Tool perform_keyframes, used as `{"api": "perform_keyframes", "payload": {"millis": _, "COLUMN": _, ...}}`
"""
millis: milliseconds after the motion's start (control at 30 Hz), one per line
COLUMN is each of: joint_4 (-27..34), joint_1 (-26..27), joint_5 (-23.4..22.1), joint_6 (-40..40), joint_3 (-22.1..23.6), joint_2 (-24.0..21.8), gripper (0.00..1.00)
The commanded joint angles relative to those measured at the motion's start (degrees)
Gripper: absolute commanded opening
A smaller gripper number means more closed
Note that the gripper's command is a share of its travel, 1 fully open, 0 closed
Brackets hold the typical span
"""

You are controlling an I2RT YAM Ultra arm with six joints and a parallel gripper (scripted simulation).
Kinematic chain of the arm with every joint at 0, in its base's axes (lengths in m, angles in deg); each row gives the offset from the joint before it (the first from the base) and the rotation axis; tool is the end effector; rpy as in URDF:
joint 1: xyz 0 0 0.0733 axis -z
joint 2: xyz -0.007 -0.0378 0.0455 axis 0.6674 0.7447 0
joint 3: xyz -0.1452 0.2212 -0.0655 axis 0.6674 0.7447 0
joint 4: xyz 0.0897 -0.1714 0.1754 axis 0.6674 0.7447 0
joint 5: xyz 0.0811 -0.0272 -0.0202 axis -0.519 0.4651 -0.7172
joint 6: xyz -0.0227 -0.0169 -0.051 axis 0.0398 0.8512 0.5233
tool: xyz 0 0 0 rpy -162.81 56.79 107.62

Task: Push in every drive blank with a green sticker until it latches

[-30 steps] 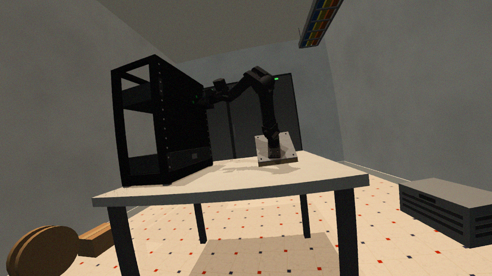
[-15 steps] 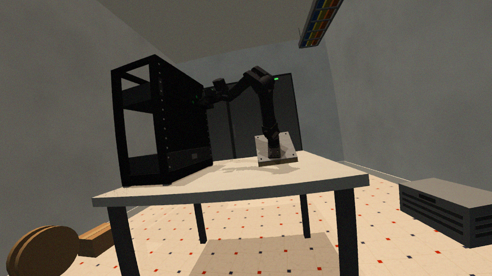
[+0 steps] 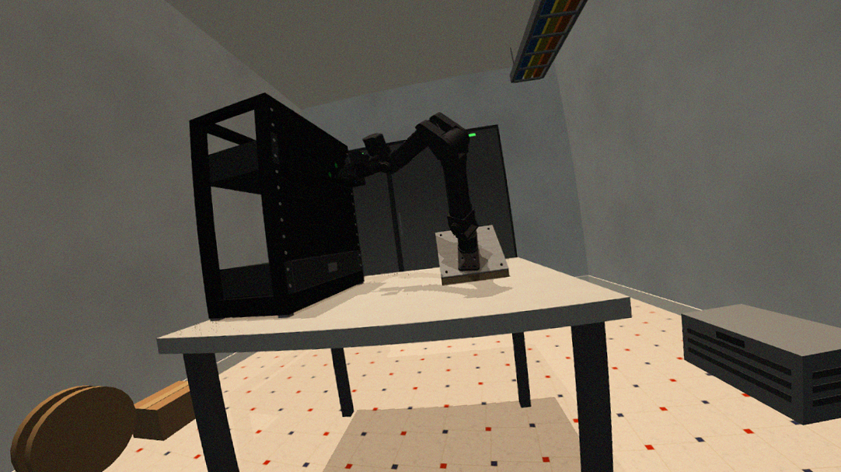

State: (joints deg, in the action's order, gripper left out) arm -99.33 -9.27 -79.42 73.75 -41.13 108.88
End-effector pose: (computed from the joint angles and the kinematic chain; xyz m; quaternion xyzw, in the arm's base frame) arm 0.3285 -0.1780 0.2579 -0.3255 0.6928 -0.2094 0.6085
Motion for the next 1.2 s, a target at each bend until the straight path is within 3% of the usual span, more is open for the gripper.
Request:
{"api": "perform_keyframes", "payload": {"millis": 0, "joint_4": -3.65, "joint_1": 0.32, "joint_5": 4.02, "joint_6": -0.95, "joint_3": -3.9, "joint_2": 0.68, "gripper": 0.0}}
{"api": "perform_keyframes", "payload": {"millis": 1167, "joint_4": -2.57, "joint_1": 0.45, "joint_5": 3.94, "joint_6": -0.98, "joint_3": -5.31, "joint_2": 1.03, "gripper": 0.0}}
